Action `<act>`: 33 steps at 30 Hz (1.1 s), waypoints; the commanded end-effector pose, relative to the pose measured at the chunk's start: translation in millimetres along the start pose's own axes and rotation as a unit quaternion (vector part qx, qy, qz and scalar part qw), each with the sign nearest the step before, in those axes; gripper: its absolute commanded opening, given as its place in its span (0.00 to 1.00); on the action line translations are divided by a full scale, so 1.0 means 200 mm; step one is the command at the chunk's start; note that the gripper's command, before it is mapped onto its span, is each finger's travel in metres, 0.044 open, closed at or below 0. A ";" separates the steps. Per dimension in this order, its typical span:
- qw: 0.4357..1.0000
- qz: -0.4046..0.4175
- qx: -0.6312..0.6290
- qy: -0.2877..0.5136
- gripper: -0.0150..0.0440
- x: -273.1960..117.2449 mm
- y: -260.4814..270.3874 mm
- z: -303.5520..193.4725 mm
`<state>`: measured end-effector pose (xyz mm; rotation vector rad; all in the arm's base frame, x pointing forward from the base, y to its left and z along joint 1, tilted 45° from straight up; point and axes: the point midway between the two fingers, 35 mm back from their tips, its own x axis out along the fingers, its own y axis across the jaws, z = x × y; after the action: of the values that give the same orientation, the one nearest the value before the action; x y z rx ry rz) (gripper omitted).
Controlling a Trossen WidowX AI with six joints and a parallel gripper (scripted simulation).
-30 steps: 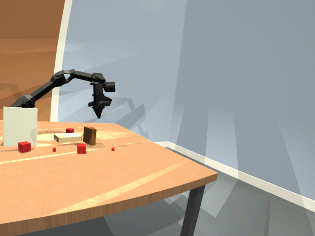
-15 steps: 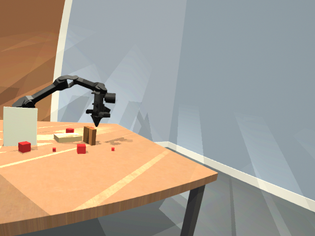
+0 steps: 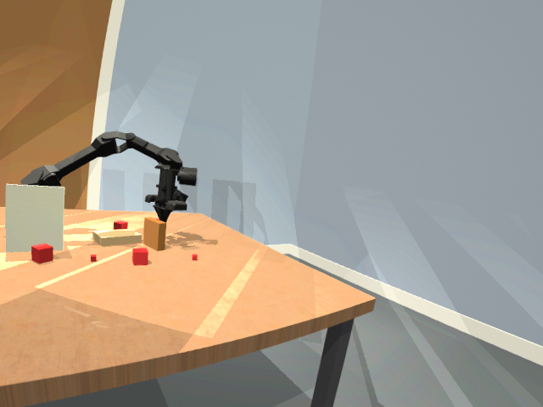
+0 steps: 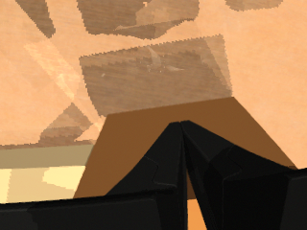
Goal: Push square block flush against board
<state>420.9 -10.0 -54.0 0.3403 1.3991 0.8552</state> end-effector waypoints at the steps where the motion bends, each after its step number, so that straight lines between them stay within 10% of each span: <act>1: 1.000 -0.002 -0.003 -0.003 0.25 -0.01 0.00 -0.02; 33: 1.000 -0.002 -0.003 -0.002 0.25 -0.01 0.00 -0.22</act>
<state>382.5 -21.4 -62.5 0.3431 1.3989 0.8563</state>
